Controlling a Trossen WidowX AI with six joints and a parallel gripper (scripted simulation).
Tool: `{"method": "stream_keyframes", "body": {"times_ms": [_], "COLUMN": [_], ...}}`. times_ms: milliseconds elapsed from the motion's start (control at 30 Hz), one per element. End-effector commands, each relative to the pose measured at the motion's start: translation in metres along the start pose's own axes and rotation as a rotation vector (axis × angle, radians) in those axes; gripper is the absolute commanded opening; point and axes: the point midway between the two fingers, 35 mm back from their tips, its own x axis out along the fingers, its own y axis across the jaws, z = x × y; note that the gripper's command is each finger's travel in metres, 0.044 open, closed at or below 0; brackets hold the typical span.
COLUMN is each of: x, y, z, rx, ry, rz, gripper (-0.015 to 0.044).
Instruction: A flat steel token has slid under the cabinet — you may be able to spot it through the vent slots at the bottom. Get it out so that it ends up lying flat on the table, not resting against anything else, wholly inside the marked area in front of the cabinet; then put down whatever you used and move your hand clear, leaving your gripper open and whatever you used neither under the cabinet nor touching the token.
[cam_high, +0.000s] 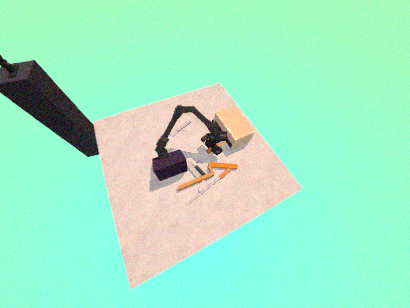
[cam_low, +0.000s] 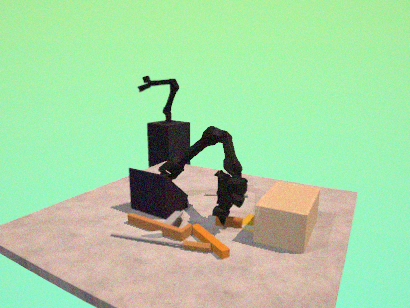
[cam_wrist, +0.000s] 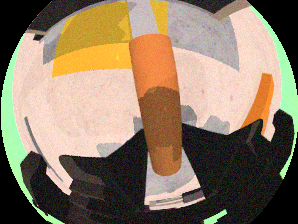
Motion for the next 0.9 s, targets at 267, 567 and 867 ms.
{"method": "stream_keyframes", "body": {"times_ms": [267,567,867], "x": [0.001,0.001,0.001], "y": [0.000,-0.001,-0.002], "z": [-0.016,-0.027,-0.038], "rx": [-0.002,-0.002,-0.002], "ry": [0.002,0.002,0.003], "rz": [0.000,0.000,0.000], "gripper": [0.0000,0.0000,0.0000]}}
